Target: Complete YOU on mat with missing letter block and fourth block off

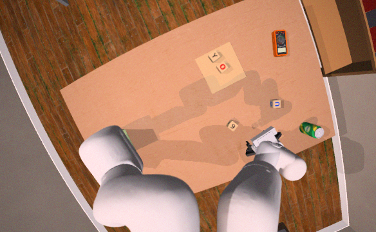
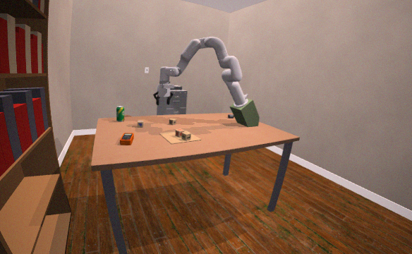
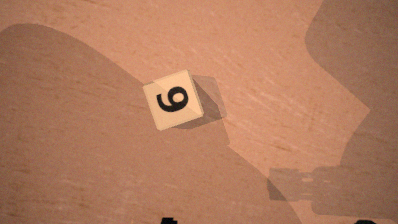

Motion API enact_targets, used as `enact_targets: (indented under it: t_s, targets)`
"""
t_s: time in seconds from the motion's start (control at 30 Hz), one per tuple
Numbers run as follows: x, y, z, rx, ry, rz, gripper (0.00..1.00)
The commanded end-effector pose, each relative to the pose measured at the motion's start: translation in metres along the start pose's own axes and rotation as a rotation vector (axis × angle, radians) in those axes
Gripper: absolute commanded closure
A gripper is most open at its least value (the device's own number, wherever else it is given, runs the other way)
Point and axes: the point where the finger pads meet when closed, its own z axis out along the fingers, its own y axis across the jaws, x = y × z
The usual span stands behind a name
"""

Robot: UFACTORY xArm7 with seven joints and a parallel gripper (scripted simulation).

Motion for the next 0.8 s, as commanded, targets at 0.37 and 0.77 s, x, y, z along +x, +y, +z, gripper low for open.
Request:
enact_targets:
  t_s: [0.37, 0.77]
  targets:
    - [-0.001, 0.091, -0.007, 0.002, -0.004, -0.433, 0.00]
    - [0.015, 0.149, -0.008, 0.001, 0.000, -0.741, 0.00]
